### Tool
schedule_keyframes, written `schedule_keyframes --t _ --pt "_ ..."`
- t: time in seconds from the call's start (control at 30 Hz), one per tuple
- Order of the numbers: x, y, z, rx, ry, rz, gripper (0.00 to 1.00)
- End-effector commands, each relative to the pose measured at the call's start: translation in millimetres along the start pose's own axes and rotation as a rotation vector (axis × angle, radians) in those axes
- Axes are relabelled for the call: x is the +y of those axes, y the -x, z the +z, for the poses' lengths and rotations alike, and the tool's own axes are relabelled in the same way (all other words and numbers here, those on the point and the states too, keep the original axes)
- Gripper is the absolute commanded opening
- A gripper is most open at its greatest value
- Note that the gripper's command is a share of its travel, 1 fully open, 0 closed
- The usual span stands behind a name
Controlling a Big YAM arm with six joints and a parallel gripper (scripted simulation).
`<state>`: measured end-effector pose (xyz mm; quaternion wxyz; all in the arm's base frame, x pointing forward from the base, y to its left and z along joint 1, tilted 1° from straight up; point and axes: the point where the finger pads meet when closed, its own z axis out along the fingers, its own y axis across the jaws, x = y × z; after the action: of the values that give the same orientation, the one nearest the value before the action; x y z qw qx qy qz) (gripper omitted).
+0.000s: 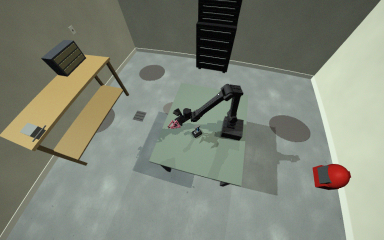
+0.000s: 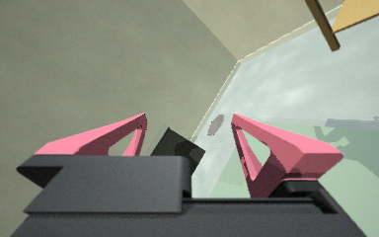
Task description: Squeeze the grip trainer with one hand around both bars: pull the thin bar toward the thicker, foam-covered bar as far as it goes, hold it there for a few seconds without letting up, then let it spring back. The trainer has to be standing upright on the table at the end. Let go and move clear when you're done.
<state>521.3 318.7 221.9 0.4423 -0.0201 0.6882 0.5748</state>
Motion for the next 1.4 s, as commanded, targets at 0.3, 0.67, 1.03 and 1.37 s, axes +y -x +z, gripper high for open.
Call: schedule_keyframes --t 0.3,0.67,1.03,1.37 --pt "4.2 3.9 1.0 -0.006 0.008 -0.006 1.00" --pt "17.1 31.0 5.1 -0.044 0.023 -0.046 1.00" --pt "30.3 137.6 -29.1 -0.231 -0.168 -0.303 1.00" --pt "66.0 258.8 -118.2 -0.391 -0.504 -0.621 1.00"
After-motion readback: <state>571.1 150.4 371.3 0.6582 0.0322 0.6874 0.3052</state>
